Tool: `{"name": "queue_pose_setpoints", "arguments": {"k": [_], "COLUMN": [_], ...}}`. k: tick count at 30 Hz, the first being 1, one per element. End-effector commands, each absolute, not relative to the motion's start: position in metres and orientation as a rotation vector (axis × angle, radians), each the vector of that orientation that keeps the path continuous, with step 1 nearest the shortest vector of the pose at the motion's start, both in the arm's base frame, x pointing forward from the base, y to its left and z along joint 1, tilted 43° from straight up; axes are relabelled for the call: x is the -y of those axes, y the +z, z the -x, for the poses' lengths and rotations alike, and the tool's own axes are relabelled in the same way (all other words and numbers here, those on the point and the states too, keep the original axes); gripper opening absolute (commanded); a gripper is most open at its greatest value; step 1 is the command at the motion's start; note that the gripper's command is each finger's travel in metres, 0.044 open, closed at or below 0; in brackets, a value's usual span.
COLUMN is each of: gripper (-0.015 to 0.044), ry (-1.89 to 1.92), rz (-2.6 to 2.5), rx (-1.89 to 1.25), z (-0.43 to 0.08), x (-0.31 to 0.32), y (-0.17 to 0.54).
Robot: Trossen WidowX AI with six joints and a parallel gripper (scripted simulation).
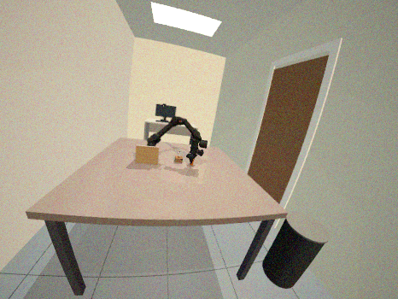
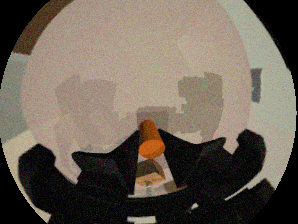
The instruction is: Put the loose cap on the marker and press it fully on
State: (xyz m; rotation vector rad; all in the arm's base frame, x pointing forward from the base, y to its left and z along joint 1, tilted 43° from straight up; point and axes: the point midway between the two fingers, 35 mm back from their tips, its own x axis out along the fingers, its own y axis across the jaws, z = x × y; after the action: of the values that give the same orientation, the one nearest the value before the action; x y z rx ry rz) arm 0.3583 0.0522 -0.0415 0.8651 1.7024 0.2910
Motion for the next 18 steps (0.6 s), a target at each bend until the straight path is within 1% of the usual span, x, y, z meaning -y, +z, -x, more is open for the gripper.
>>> {"name": "queue_pose_setpoints", "arguments": {"k": [1,18], "gripper": [0.0,0.0], "ry": [0.292,0.292], "rz": [-0.864,-0.863], "rx": [-1.693,-1.693], "z": [-0.362,-0.364], "x": [-0.043,-0.012], "y": [-0.033,0.001]}}
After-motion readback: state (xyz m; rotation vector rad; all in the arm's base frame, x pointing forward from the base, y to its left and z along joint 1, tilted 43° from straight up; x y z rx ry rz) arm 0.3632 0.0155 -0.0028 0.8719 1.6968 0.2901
